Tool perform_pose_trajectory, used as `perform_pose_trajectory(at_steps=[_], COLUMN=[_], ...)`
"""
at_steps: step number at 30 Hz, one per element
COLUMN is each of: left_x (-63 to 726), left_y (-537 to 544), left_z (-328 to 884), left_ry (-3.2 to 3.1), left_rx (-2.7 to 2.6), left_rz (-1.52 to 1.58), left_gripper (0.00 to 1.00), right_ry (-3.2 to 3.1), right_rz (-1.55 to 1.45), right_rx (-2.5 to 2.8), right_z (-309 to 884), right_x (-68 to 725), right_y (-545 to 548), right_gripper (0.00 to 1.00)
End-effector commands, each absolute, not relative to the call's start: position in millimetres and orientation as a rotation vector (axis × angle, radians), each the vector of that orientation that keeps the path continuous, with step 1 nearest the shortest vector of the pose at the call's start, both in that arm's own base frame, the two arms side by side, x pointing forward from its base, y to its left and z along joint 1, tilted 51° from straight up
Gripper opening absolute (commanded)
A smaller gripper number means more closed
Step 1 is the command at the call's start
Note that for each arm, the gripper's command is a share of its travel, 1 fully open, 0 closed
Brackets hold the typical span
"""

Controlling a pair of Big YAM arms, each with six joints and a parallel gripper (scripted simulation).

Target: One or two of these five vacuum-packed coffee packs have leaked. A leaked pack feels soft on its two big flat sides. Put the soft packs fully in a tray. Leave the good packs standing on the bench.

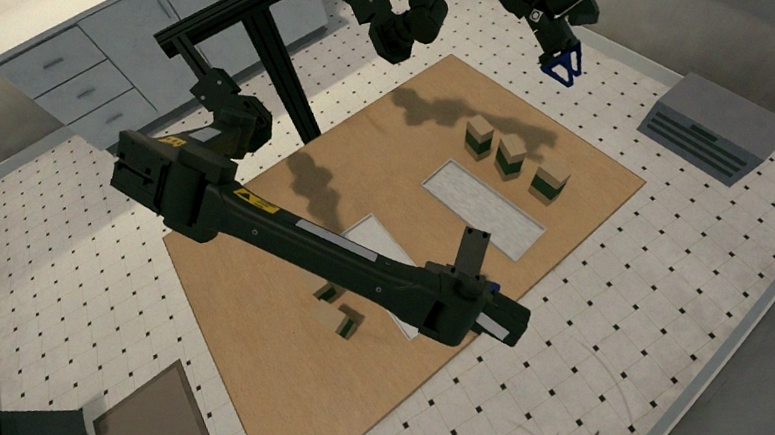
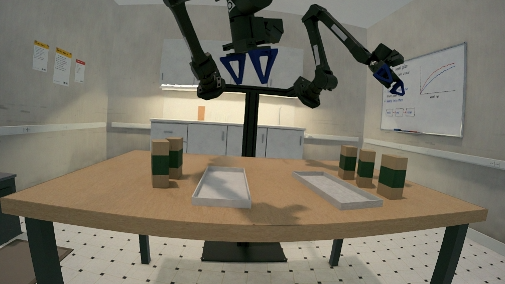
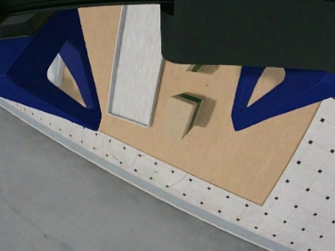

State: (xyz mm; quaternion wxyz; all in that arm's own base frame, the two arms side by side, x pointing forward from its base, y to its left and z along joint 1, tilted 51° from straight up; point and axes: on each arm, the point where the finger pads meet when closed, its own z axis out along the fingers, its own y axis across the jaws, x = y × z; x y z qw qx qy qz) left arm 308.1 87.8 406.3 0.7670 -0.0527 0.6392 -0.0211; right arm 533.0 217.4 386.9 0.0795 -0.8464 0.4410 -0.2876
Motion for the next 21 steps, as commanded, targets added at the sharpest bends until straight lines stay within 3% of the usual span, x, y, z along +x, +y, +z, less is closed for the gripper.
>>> perform_pose_trajectory(at_steps=[1,17,18,21], left_x=[307,307,302,303], left_y=[87,87,88,91], left_z=[410,410,412,386], left_ry=[1.38,1.38,1.4,1.505], left_rx=[-0.11,-0.11,-0.089,-0.06], left_rz=[-0.043,-0.043,-0.002,0.059], left_gripper=[1.0,1.0,0.79,0.79], right_ry=[1.312,1.312,1.38,1.492], right_rz=[-0.866,-0.866,-0.877,-0.867], right_rx=[-2.523,-2.523,-2.437,-2.313], right_z=[393,393,399,385], right_x=[531,531,528,517], right_y=[219,219,202,184], right_gripper=[1.0,1.0,0.79,0.79])
